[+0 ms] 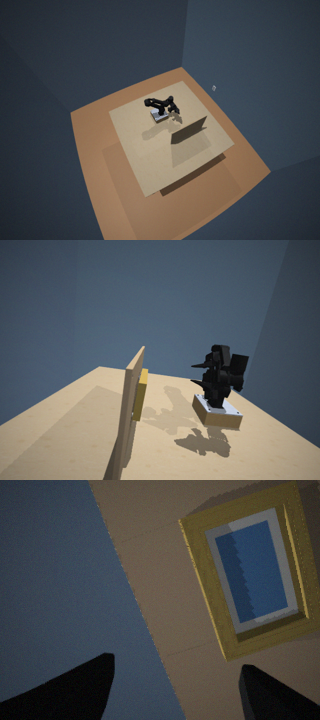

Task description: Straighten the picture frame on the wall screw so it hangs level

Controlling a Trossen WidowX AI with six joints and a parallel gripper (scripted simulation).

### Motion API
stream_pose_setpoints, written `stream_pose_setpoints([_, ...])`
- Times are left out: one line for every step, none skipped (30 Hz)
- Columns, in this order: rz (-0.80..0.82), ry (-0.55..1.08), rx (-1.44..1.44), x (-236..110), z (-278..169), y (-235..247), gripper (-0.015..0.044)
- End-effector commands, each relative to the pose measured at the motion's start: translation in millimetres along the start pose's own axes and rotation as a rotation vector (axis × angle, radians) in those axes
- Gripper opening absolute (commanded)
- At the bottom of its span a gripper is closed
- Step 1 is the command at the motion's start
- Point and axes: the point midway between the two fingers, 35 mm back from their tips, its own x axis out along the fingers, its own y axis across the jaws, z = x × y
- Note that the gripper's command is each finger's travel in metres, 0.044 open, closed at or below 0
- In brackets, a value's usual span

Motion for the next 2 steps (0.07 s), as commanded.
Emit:
stream_pose_setpoints([0.001, -0.005, -0.001, -0.2, 1.6, -0.6, 0.026])
stream_pose_setpoints([0.001, -0.005, -0.001, -0.2, 1.6, -0.6, 0.026])
